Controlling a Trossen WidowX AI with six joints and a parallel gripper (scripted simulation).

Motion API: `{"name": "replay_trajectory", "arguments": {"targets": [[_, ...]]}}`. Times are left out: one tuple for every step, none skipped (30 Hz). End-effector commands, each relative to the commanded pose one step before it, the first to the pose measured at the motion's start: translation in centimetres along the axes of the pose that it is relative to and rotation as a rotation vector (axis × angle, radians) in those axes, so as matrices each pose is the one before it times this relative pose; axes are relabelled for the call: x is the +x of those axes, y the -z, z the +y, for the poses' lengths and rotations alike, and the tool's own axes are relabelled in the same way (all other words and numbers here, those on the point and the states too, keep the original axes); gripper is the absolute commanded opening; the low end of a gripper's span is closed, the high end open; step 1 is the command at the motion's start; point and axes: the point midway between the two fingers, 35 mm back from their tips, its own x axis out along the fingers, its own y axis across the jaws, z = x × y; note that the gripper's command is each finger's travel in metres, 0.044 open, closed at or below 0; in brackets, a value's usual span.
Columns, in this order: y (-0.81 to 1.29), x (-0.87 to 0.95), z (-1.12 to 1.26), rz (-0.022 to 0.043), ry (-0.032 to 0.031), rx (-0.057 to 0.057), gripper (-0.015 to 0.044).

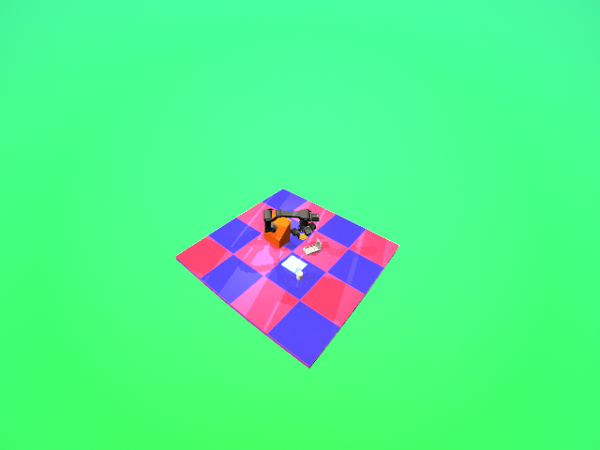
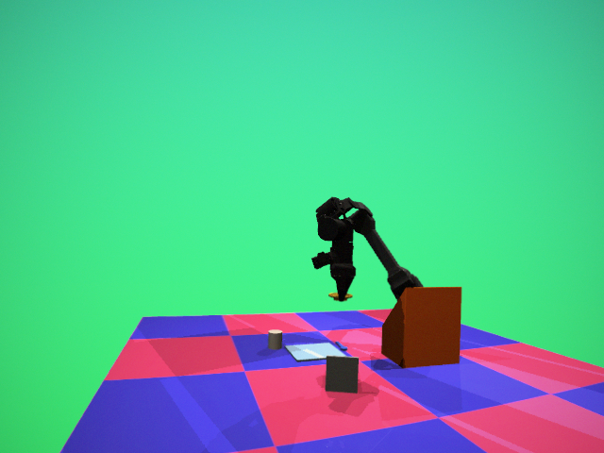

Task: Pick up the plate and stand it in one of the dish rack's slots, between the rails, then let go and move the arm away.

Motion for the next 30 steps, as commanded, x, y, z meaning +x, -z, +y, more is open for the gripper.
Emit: {"name": "replay_trajectory", "arguments": {"targets": [[0.291, 0.158, 0.241, 0.00601, -0.00159, 0.0369, 0.0000], [0.000, 0.000, 0.000, 0.00000, 0.00000, 0.0000, 0.0000], [0.012, 0.055, 0.004, 0.00290, -0.00125, -0.0030, 0.0000], [0.035, 0.166, 0.013, 0.00866, -0.00385, -0.0091, 0.0000], [0.056, 0.274, 0.023, 0.01423, -0.00676, -0.0152, 0.0000], [0.063, 0.326, 0.027, 0.01679, -0.00868, -0.0182, 0.0000], [0.058, 0.323, 0.027, 0.01640, -0.00927, -0.0182, 0.0000], [0.053, 0.319, 0.027, 0.01599, -0.00984, -0.0182, 0.0000], [0.048, 0.315, 0.026, 0.01556, -0.01040, -0.0182, 0.0000], [0.043, 0.311, 0.025, 0.01512, -0.01094, -0.0182, 0.0000], [0.038, 0.307, 0.024, 0.01465, -0.01146, -0.0181, 0.0000], [0.034, 0.303, 0.023, 0.01416, -0.01197, -0.0181, 0.0000], [0.029, 0.299, 0.021, 0.01365, -0.01246, -0.0181, 0.0000], [0.025, 0.295, 0.019, 0.01313, -0.01293, -0.0181, 0.0000], [0.021, 0.291, 0.017, 0.01260, -0.01338, -0.0181, 0.0000], [0.017, 0.287, 0.015, 0.01205, -0.01381, -0.0181, 0.0000], [0.013, 0.282, 0.013, 0.01148, -0.01421, -0.0181, 0.0000], [0.010, 0.278, 0.011, 0.01090, -0.01460, -0.0181, 0.0000], [0.006, 0.274, 0.008, 0.01030, -0.01496, -0.0181, 0.0000], [0.003, 0.269, 0.005, 0.00970, -0.01531, -0.0181, 0.0000], [0.000, 0.265, 0.003, 0.00908, -0.01563, -0.0181, 0.0000], [-0.003, 0.260, 0.000, 0.00845, -0.01592, -0.0181, 0.0000], [-0.005, 0.256, -0.003, 0.00782, -0.01619, -0.0181, 0.0000], [-0.007, 0.251, -0.006, 0.00718, -0.01644, -0.0181, 0.0000], [-0.009, 0.246, -0.009, 0.00652, -0.01666, -0.0182, 0.0000], [-0.011, 0.242, -0.012, 0.00586, -0.01686, -0.0182, 0.0000], [-0.013, 0.237, -0.016, 0.00519, -0.01704, -0.0182, 0.0000], [-0.014, 0.232, -0.019, 0.00451, -0.01719, -0.0182, 0.0000], [-0.016, 0.227, -0.022, 0.00383, -0.01732, -0.0182, 0.0000], [-0.017, 0.222, -0.026, 0.00315, -0.01742, -0.0183, 0.0000]]}}
